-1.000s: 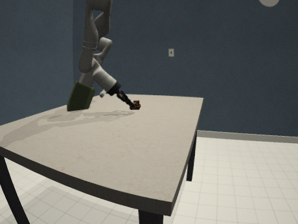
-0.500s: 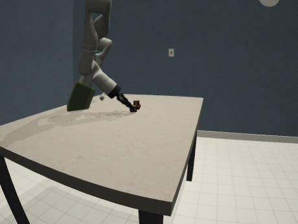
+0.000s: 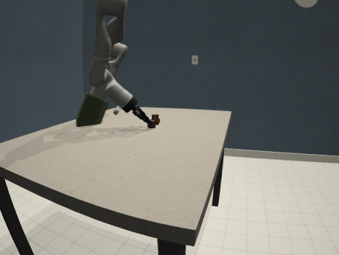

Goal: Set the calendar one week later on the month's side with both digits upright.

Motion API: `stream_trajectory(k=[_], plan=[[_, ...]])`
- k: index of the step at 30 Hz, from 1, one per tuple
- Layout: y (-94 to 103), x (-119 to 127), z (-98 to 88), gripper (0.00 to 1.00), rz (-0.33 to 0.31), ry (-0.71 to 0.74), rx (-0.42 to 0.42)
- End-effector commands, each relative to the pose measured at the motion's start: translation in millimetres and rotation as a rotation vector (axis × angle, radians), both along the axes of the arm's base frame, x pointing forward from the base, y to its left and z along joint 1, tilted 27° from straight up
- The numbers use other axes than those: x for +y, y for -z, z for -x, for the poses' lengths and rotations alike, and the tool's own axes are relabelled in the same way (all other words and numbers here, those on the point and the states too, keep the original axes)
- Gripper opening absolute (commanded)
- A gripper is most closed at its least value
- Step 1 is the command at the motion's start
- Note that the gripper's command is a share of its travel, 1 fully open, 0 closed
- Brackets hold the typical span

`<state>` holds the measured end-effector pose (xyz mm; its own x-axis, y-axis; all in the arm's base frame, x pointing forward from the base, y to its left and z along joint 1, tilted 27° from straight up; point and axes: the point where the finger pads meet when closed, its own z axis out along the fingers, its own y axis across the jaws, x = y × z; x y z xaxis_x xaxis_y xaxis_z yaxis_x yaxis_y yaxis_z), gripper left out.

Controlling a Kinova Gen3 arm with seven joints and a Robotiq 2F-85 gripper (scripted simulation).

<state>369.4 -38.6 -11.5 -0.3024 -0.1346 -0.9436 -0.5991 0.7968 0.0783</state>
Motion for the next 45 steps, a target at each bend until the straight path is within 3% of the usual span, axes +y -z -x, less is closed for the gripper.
stream_trajectory(k=[1,45], plan=[[-0.4,-0.4,-0.1,0.28,0.001,0.001,-0.001],[3.2,0.9,-1.3,0.28,0.001,0.000,-0.001]])
